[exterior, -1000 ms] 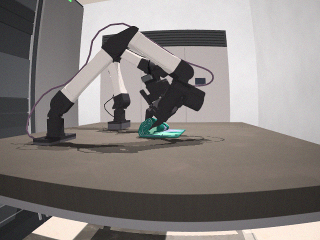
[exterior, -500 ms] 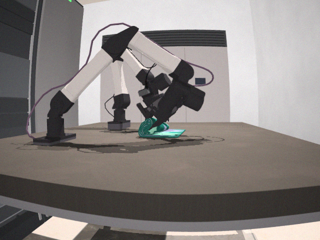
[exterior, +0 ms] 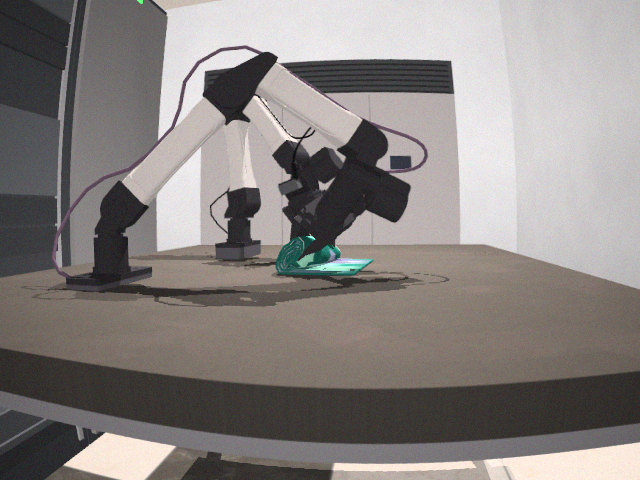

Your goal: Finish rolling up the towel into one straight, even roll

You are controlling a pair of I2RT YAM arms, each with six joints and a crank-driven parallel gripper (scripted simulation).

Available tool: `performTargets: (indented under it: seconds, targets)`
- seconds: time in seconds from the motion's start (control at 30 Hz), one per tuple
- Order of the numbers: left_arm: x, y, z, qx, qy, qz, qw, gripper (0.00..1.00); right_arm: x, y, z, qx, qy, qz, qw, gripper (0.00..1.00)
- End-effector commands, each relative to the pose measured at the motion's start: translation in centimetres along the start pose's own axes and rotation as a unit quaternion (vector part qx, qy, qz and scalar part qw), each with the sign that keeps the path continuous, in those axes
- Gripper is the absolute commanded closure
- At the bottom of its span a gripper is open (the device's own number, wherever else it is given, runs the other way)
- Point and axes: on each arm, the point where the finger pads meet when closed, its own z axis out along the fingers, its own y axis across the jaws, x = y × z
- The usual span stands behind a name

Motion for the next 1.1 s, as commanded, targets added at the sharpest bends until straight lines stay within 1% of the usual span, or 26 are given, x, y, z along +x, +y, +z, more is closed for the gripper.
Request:
performTargets:
  seconds: [0.0,0.17,0.27,0.47,0.93,1.0,1.03,1.07]
  targets:
    - [0.26,-0.05,0.31,-0.001,0.003,-0.004,1.000,0.49,0.25,-0.53,0.34,-0.006,0.000,0.002,1.000,0.72]
    - [0.26,-0.05,0.31,-0.001,0.003,-0.004,1.000,0.70,0.25,-0.53,0.34,-0.006,0.000,0.002,1.000,0.72]
    - [0.26,-0.05,0.31,-0.001,0.003,-0.004,1.000,0.73,0.25,-0.53,0.34,-0.006,0.000,0.002,1.000,0.72]
    - [0.26,-0.05,0.31,-0.001,0.003,-0.004,1.000,0.75,0.25,-0.53,0.34,-0.006,0.000,0.002,1.000,0.72]
    - [0.26,-0.05,0.31,-0.001,0.003,-0.004,1.000,0.75,-0.24,0.29,-0.36,-0.006,0.000,0.002,1.000,0.19]
    - [0.26,-0.05,0.31,-0.001,0.003,-0.004,1.000,0.75,-0.24,0.29,-0.36,-0.006,0.000,0.002,1.000,0.19]
    - [0.26,-0.05,0.31,-0.001,0.003,-0.004,1.000,0.75,-0.24,0.31,-0.36,-0.006,0.000,0.002,1.000,0.15]
    - [0.26,-0.05,0.31,0.000,0.003,-0.004,1.000,0.75,-0.24,0.30,-0.43,-0.006,0.000,0.002,1.000,0.15]
